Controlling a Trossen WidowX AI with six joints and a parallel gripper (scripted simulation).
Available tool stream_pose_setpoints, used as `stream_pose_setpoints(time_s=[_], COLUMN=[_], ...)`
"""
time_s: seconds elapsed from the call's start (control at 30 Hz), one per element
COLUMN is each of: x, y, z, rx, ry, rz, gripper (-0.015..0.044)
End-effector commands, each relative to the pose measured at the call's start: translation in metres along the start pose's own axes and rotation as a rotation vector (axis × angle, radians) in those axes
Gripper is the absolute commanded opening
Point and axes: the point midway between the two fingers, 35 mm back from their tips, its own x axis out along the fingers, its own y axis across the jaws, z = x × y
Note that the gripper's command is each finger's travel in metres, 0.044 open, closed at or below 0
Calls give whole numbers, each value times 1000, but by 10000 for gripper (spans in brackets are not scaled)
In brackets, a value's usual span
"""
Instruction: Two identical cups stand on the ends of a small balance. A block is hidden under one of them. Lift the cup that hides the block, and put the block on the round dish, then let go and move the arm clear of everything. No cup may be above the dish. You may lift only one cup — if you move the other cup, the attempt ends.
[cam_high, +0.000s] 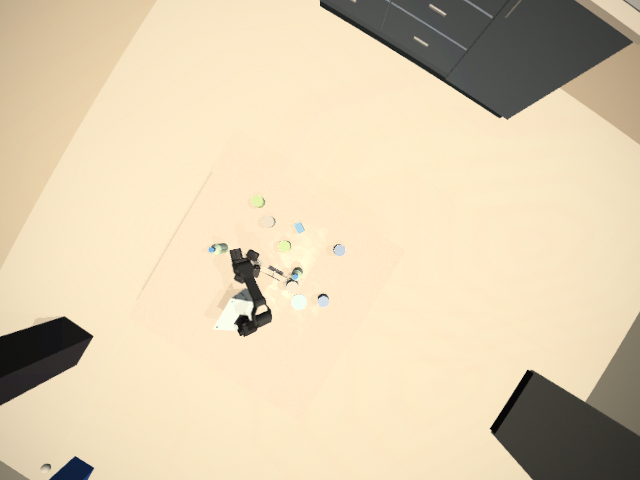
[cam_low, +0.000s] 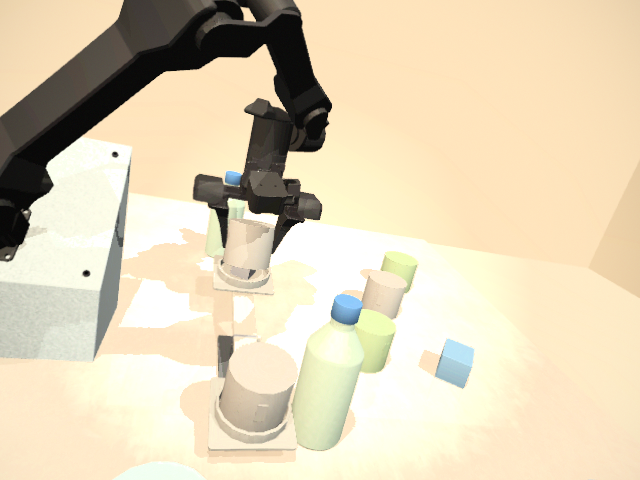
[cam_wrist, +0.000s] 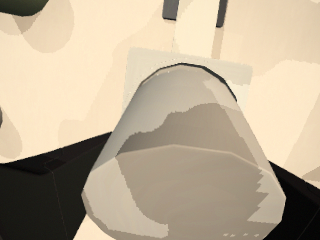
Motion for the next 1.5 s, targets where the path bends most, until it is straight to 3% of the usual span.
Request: stream_pose_setpoints(time_s=[0.0, 1.47], x=[-12, -68], y=[4, -3], z=[-7, -3], rx=[12, 12], ry=[30, 27], rz=[16, 14], gripper=[0, 0])
